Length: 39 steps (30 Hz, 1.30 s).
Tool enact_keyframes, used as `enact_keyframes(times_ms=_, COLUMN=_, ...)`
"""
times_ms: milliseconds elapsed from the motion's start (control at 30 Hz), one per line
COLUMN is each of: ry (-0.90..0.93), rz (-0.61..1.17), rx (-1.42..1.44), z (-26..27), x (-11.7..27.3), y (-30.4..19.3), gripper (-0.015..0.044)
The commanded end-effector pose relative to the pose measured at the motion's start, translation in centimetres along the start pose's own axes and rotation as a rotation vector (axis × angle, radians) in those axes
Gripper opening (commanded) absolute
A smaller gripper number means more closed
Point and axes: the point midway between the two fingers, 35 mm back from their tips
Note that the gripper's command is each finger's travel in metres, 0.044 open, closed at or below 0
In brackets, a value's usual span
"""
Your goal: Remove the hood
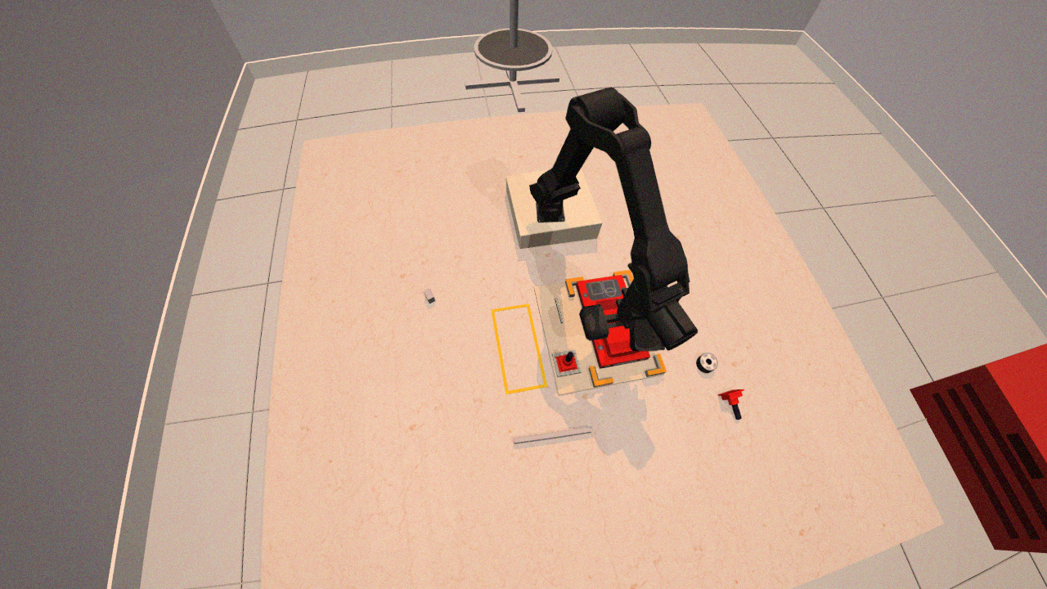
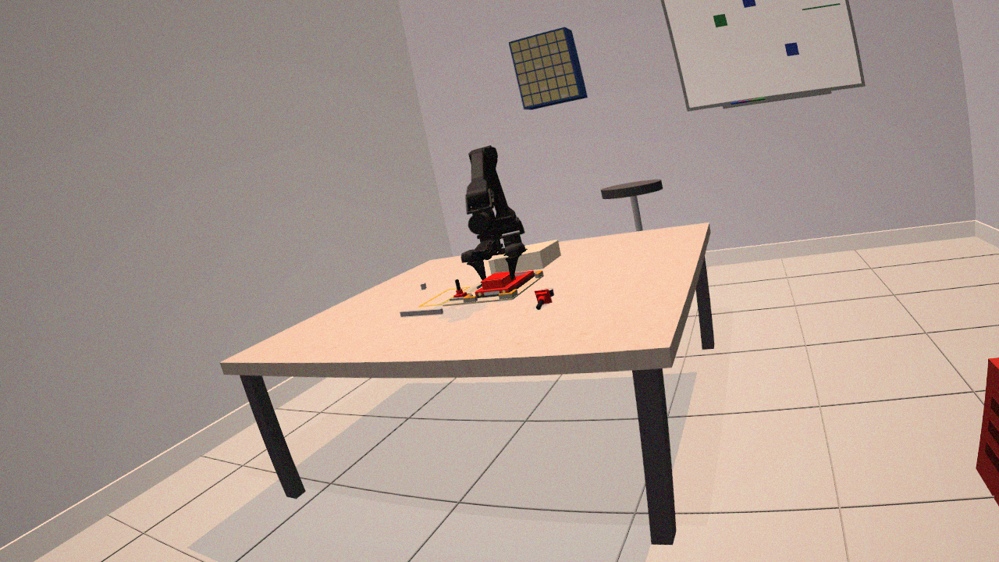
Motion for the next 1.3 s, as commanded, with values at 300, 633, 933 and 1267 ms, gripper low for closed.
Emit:
enact_keyframes(times_ms=300, ry=0.0, rz=-0.001, rx=0.0, z=0.0, x=0.0, y=0.0, gripper=0.0282)
enact_keyframes(times_ms=633, ry=0.0, rz=-0.001, rx=0.0, z=0.0, x=0.5, y=0.0, gripper=0.0039)
enact_keyframes(times_ms=933, ry=0.0, rz=-0.001, rx=0.0, z=0.0, x=1.0, y=0.1, gripper=0.0)
enact_keyframes(times_ms=1267, ry=0.001, rz=0.0, rx=0.0, z=0.0, x=1.7, y=0.1, gripper=0.0)
Point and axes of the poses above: the point midway between the two fingers, 35 mm back from their tips, its own x axis back along the fingers, its own z axis across the jaws, y = z × x, and after that the axes turned 13 degrees about x, right-handed
